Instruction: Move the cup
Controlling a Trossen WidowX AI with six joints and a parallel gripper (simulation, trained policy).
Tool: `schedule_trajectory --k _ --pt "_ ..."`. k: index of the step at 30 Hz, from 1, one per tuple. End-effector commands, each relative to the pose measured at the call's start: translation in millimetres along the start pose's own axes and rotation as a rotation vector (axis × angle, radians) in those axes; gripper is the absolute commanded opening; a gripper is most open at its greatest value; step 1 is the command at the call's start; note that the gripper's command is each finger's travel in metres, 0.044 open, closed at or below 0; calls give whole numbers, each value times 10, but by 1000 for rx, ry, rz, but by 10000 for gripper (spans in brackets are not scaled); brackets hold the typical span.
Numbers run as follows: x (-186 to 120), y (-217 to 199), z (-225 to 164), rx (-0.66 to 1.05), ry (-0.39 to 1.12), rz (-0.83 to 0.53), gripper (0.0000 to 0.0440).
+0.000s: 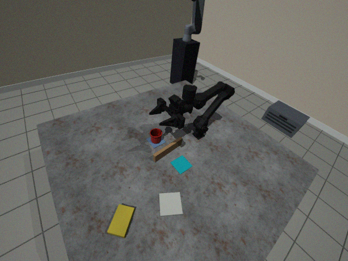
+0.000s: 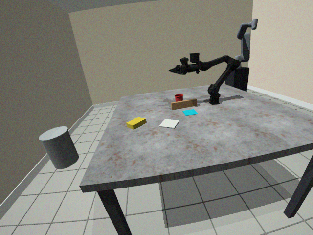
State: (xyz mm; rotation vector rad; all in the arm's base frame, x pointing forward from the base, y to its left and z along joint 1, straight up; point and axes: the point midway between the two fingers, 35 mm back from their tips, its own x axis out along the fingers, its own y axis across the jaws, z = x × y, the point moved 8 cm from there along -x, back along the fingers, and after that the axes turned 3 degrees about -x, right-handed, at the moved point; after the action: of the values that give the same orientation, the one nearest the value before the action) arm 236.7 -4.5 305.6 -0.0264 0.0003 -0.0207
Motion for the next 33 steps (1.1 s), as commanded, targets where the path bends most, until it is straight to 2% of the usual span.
schedule_trajectory --k 1,12,14,19,27,33 --pt "1 0 -2 2 6 -3 374" --pt "15 38 -58 42 128 -19 85" --pt "23 49 -71 49 159 -19 48" --pt "49 86 -77 70 234 -9 40" --pt "95 138 -57 106 354 0 78" --pt "129 171 -43 130 446 1 81"
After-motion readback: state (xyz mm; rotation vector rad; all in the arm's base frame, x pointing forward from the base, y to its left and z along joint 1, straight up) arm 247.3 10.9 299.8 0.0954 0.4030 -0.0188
